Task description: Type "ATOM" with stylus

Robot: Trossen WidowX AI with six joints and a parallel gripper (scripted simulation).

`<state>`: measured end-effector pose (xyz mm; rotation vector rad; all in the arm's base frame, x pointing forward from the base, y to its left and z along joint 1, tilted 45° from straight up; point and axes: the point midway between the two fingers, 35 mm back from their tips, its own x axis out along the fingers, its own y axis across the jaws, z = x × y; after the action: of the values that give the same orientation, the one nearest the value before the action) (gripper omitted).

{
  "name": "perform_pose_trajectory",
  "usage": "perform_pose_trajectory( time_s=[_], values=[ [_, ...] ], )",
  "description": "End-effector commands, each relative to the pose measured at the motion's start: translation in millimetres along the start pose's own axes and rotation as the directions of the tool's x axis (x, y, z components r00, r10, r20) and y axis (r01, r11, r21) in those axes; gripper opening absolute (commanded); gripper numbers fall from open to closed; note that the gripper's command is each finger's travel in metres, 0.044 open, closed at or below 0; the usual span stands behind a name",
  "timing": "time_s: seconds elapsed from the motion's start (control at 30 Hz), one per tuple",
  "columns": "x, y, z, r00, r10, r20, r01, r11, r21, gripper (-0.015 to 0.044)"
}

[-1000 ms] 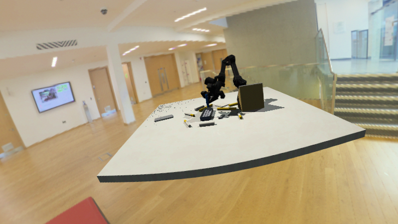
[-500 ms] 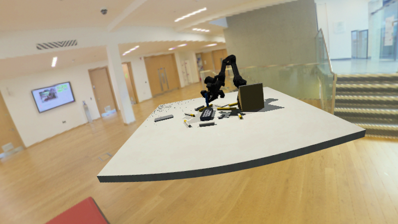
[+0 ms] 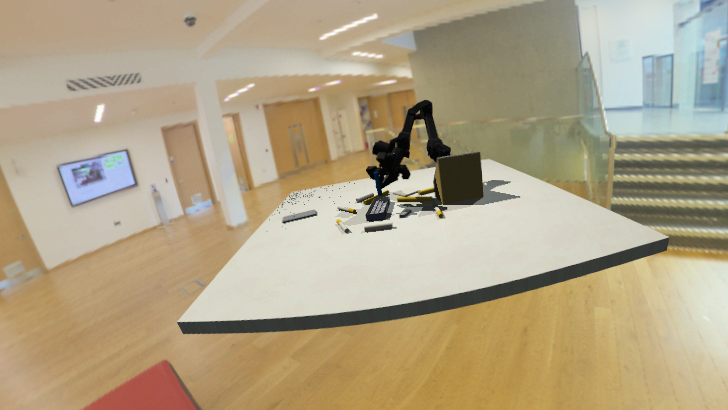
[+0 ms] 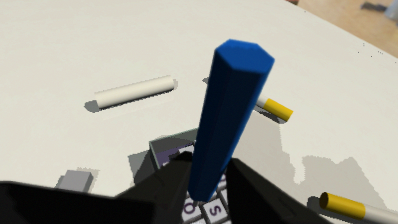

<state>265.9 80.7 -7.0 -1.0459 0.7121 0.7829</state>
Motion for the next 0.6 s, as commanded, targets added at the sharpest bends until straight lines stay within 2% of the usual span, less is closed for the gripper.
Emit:
perform_pose_trajectory(
  time_s=[0.0,0.57],
  values=[
    [-10.6,-21.7,2.0,1.000,-0.024,0.016,0.024,1.000,-0.003,0.0000],
    [-11.6,-23.7,1.1,1.000,-0.024,0.016,0.024,1.000,-0.003,0.0000]
  ],
)
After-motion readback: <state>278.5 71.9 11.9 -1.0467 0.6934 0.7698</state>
